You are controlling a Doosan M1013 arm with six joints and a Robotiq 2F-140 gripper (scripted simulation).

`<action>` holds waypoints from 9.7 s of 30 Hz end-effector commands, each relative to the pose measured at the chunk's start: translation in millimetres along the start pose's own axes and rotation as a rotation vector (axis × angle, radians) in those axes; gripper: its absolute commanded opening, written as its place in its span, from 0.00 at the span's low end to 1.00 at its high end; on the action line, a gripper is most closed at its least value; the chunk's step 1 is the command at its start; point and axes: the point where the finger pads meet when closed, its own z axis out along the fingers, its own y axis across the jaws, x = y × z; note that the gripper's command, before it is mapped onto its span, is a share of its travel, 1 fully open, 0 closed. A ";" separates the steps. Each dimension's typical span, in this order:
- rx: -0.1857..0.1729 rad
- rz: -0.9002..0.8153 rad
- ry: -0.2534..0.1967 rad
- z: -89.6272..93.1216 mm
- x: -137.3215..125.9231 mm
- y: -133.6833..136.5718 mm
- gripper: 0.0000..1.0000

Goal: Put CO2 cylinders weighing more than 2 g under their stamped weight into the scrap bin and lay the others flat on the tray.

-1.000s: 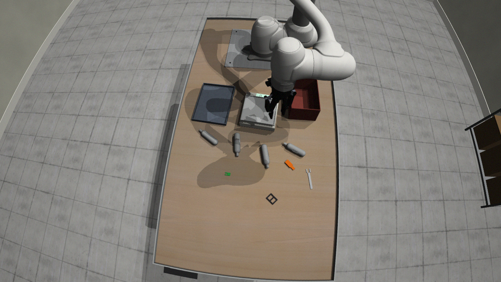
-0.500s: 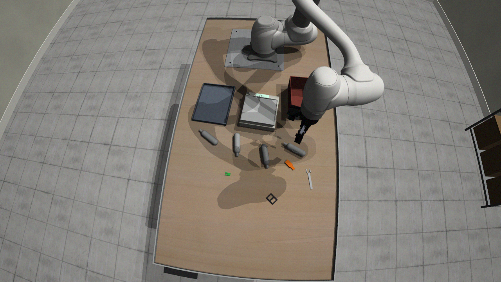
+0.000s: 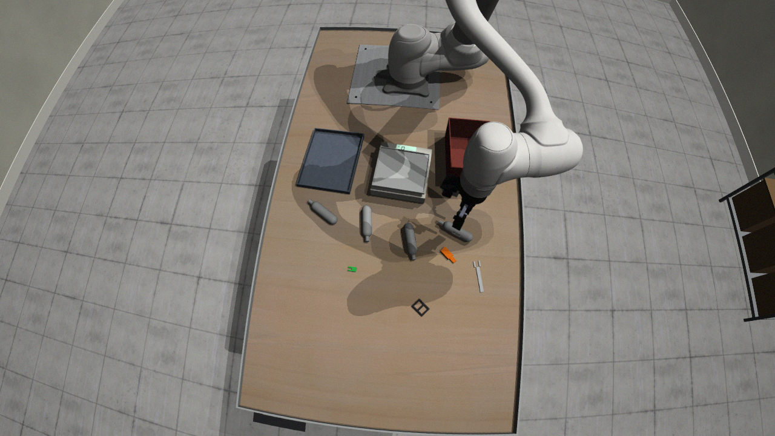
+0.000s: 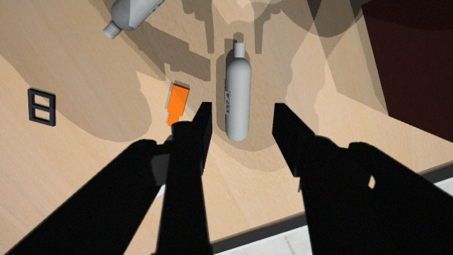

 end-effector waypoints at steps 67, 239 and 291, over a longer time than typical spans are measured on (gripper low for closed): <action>0.001 0.000 -0.002 -46.7 -0.5 -1.1 0.10; 0.003 -0.957 0.007 -109.3 264.8 125.8 0.41; 0.002 -1.927 0.001 -145.3 282.7 174.6 0.41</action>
